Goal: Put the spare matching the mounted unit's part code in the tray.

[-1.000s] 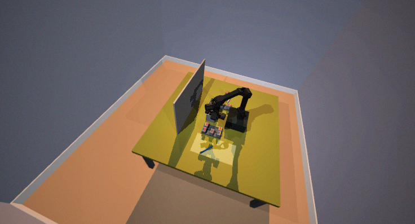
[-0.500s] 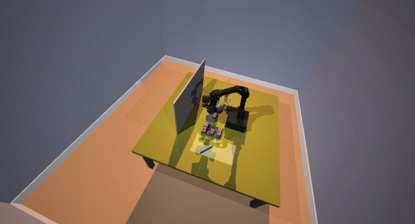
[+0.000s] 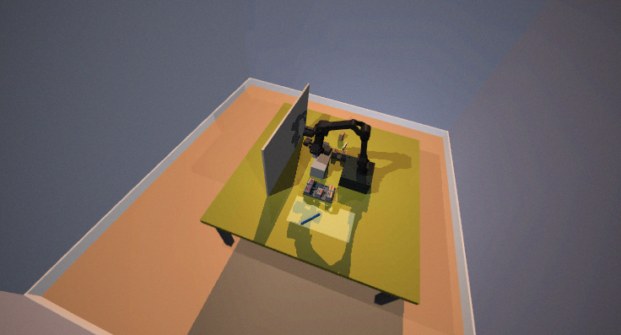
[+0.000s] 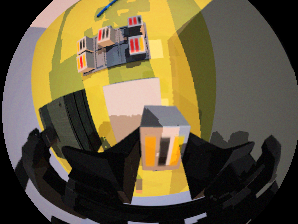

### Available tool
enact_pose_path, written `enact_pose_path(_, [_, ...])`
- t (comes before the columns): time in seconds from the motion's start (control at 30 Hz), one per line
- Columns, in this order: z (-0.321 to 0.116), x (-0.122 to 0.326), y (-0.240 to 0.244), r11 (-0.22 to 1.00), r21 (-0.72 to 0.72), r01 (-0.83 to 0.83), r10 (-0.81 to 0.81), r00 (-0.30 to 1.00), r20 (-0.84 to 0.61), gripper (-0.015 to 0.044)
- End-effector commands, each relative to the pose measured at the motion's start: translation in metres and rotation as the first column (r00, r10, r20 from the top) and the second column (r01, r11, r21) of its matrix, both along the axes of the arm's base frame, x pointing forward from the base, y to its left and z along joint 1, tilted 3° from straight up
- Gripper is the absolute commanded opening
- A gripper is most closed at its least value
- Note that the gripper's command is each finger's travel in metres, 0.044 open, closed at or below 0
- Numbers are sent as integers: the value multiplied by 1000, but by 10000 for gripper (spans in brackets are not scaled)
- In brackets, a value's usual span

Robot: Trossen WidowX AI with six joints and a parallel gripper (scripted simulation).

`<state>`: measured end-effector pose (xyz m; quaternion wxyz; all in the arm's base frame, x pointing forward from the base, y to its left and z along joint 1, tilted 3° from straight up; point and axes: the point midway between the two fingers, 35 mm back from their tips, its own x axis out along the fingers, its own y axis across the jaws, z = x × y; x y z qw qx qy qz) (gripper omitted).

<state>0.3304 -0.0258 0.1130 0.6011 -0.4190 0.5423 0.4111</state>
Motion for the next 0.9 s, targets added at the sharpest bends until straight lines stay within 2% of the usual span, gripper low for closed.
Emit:
enact_pose_path(0.0, [0, 4, -25, 1000, 0, 5, -5, 1000, 3, 0])
enact_pose_path(0.43, [-4, 1, -105, 1000, -20, -14, 14, 1000, -4, 0])
enact_pose_path(0.87, [-9, -21, -184, 998, -24, -51, 51, 998, -20, 0])
